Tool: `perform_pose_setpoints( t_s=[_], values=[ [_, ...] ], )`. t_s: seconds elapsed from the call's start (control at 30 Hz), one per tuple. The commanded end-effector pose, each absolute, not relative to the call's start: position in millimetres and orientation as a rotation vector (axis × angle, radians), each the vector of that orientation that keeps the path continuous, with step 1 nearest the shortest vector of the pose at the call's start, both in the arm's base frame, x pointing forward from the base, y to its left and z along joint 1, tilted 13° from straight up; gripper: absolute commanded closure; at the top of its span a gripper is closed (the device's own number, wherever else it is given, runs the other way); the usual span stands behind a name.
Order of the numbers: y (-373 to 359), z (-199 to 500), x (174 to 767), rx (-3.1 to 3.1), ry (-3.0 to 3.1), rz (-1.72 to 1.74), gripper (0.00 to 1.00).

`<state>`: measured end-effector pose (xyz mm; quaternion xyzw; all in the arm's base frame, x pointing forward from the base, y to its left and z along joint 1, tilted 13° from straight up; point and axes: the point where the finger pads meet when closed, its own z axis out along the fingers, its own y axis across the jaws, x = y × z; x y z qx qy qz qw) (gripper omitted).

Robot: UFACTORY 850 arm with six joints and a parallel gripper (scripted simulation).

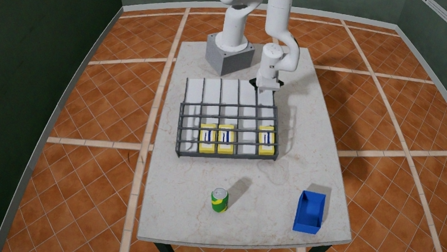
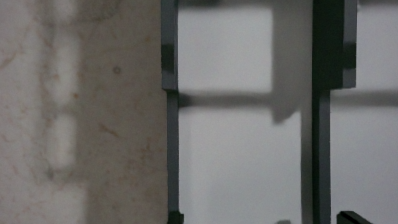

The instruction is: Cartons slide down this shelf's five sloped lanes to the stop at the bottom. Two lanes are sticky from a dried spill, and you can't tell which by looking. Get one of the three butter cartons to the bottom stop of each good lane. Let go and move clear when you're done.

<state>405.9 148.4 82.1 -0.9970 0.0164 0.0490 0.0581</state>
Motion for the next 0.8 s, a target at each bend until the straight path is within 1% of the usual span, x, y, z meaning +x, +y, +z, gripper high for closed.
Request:
perform_pose_setpoints(
  t_s=[0.0, 0.03, 0.57, 0.6, 0.77],
  values=[
    [148.6, 82.6, 406.5, -3.021, 0.050, 0.146, 0.11],
    [148.6, 82.6, 406.5, -3.021, 0.050, 0.146, 0.10],
    [148.6, 82.6, 406.5, -3.021, 0.050, 0.146, 0.10],
    [148.6, 82.6, 406.5, -3.021, 0.050, 0.146, 0.08],
    [148.6, 82.6, 406.5, -3.021, 0.050, 0.146, 0.08]
  ],
)
